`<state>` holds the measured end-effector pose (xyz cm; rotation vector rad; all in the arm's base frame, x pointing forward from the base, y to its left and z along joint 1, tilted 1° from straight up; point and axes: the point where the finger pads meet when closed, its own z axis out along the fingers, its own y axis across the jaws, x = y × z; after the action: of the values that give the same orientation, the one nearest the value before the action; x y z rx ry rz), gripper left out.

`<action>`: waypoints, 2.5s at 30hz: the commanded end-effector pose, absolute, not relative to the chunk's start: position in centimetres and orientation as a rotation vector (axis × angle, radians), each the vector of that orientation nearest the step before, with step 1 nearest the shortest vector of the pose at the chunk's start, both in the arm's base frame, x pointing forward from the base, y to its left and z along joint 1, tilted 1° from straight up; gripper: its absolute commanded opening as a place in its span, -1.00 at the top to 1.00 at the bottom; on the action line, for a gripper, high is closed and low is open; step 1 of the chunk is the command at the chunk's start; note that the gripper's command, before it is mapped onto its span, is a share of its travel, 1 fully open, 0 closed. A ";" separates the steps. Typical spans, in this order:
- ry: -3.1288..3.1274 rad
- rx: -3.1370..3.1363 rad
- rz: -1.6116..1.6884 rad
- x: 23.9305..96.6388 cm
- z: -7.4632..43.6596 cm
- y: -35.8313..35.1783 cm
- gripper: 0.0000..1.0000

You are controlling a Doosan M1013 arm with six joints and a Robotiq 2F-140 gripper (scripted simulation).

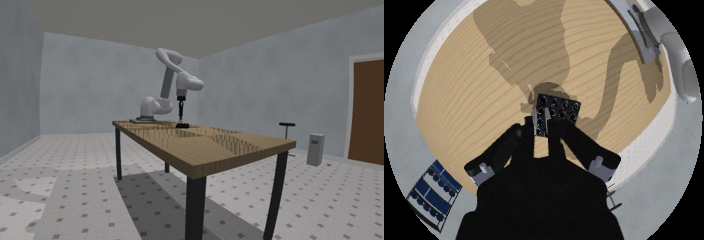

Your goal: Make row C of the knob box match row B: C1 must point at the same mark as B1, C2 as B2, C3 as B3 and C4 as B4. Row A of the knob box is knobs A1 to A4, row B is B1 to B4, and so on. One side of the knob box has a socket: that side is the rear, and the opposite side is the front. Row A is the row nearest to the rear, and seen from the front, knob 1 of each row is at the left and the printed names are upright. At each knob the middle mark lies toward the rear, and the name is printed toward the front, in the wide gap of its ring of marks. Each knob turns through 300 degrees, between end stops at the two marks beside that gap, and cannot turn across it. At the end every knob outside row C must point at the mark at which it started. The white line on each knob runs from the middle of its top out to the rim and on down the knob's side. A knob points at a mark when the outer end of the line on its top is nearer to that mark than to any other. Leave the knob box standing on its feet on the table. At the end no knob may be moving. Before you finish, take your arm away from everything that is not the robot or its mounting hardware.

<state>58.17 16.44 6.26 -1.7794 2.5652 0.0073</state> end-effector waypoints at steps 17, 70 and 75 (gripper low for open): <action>2.565 -1.779 0.007 58.2 5.1 16.5 0.77; 2.565 -1.779 0.007 58.2 5.0 16.5 0.90; 2.565 -1.779 0.007 58.2 5.0 16.5 0.90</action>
<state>58.19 16.46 4.97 -1.7794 2.5652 0.0072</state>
